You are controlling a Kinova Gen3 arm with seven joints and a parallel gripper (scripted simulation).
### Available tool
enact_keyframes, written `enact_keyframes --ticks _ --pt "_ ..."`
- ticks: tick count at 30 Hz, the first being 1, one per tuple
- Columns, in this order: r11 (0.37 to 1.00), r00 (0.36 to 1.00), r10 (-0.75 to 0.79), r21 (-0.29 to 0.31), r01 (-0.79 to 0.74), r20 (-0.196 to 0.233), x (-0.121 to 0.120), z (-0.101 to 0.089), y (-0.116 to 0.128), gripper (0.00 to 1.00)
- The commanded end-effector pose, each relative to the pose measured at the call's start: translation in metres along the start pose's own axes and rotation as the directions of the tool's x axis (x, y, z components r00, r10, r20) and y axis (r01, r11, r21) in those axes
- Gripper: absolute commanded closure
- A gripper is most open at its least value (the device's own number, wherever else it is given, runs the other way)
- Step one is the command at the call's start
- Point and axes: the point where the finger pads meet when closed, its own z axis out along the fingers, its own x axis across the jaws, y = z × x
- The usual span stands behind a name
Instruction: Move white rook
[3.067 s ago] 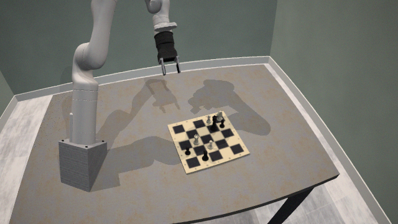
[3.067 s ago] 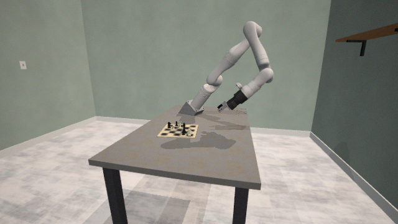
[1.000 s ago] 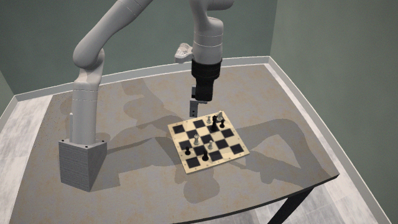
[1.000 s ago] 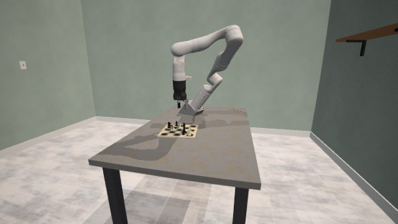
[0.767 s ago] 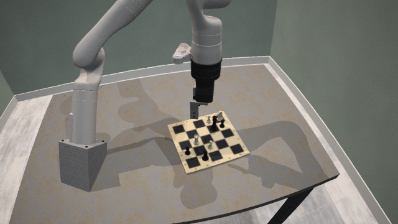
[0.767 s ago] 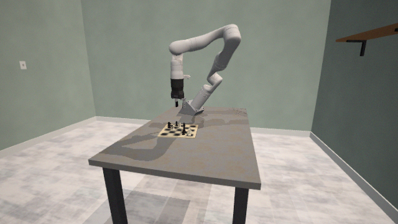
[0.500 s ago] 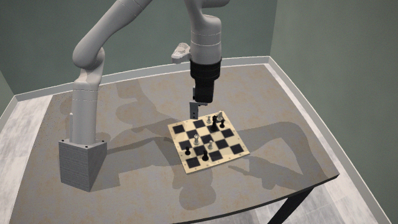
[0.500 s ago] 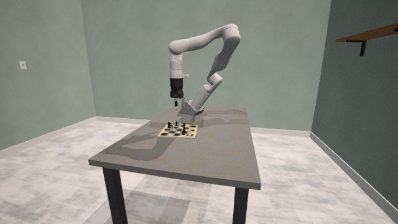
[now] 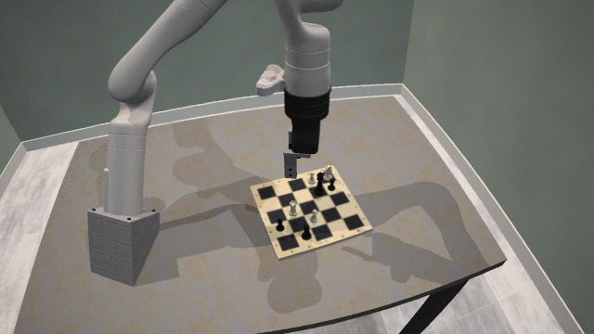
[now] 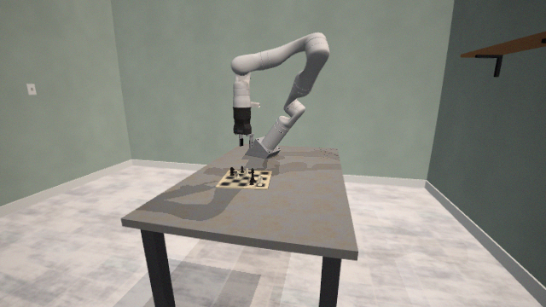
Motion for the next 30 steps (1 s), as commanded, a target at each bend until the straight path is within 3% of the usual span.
enact_keyframes --ticks 1,3,8,9,30 --pt "1.000 1.000 -0.004 -0.004 0.004 -0.008 0.000 0.019 0.002 0.00" --pt "1.000 1.000 -0.007 0.000 0.007 -0.007 0.001 0.039 0.001 0.00" --pt "1.000 1.000 0.008 -0.002 -0.008 -0.006 0.000 0.047 0.001 0.00" --pt "1.000 1.000 0.009 0.008 -0.009 -0.001 -0.002 0.047 -0.002 0.27" --pt "1.000 1.000 0.004 0.003 -0.004 -0.001 -0.001 0.045 -0.001 0.27"
